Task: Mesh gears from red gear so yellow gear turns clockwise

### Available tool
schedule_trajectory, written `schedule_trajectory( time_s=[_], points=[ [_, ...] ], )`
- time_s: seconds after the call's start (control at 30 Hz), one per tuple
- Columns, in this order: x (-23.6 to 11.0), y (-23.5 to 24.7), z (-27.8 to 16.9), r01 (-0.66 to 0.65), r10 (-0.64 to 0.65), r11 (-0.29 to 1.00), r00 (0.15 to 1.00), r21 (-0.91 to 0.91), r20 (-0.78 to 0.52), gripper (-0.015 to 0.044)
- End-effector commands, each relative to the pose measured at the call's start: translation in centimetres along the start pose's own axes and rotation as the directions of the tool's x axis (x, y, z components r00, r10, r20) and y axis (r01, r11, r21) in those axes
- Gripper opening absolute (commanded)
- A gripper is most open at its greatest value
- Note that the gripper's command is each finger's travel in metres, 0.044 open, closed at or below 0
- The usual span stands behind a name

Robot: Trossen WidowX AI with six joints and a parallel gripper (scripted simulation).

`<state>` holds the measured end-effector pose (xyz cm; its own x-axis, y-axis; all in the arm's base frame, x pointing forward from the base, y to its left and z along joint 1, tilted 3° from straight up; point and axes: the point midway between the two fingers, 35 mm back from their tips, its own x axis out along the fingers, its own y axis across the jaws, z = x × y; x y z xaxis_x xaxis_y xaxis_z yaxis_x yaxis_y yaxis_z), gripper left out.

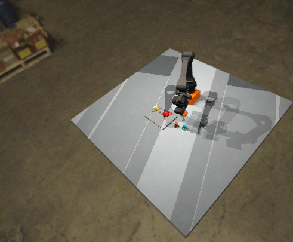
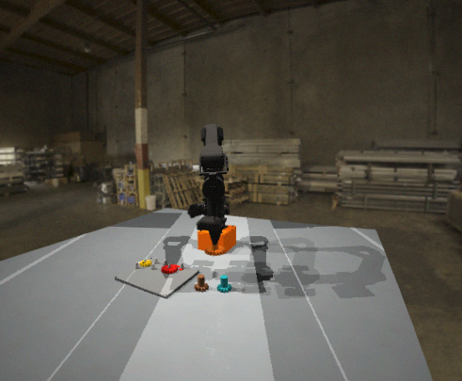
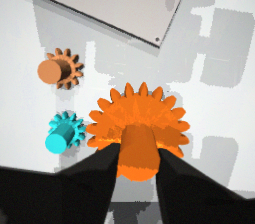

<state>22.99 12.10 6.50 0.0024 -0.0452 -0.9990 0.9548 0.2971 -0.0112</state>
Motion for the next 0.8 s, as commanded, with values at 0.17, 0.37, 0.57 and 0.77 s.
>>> schedule_trajectory(
  time_s=[0.17,0.37,0.57,0.77],
  points=[
    [-2.4,0.0,0.1,-0.009,0.009,1.0,1.0,0.006,0.003,0.0],
    [-4.0,-0.3,0.2,-0.008,0.008,1.0,1.0,0.006,0.003,0.0],
    [-5.6,-0.6,0.3,-0.008,0.008,1.0,1.0,0.006,0.002,0.0],
    [-5.9,-0.6,0.6,-0.008,0.008,1.0,1.0,0.007,0.002,0.0]
  ],
)
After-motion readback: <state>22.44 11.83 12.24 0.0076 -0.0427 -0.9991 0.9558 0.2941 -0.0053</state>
